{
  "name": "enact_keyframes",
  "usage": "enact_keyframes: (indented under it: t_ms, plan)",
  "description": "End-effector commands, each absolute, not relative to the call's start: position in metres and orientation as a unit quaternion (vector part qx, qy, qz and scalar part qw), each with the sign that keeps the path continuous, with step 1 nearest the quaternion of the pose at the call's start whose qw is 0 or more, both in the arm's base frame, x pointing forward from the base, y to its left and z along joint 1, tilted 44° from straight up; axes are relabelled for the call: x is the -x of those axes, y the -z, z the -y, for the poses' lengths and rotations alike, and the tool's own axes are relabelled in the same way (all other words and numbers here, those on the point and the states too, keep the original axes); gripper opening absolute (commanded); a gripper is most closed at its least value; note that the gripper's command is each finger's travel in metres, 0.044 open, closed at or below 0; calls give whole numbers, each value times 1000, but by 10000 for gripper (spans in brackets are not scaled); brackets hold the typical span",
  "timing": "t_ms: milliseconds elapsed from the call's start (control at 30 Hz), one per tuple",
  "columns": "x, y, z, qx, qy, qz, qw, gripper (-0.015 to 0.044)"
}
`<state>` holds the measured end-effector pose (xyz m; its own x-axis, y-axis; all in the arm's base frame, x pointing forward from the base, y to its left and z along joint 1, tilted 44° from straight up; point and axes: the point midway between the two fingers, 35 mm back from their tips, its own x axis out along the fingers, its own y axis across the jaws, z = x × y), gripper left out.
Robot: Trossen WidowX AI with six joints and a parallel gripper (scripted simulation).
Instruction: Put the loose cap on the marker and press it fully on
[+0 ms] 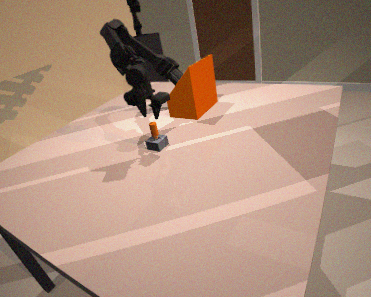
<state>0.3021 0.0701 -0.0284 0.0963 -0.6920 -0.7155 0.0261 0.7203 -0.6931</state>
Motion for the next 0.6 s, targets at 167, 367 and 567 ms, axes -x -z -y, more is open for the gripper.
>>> enact_keyframes:
  t_ms: [167, 367, 567]
  plan:
    - [-302, 23, -76, 303, 224, -633, 676, 46]
    - [-302, 23, -76, 303, 224, -633, 676, 0]
    - [-302, 23, -76, 303, 224, -633, 676, 0]
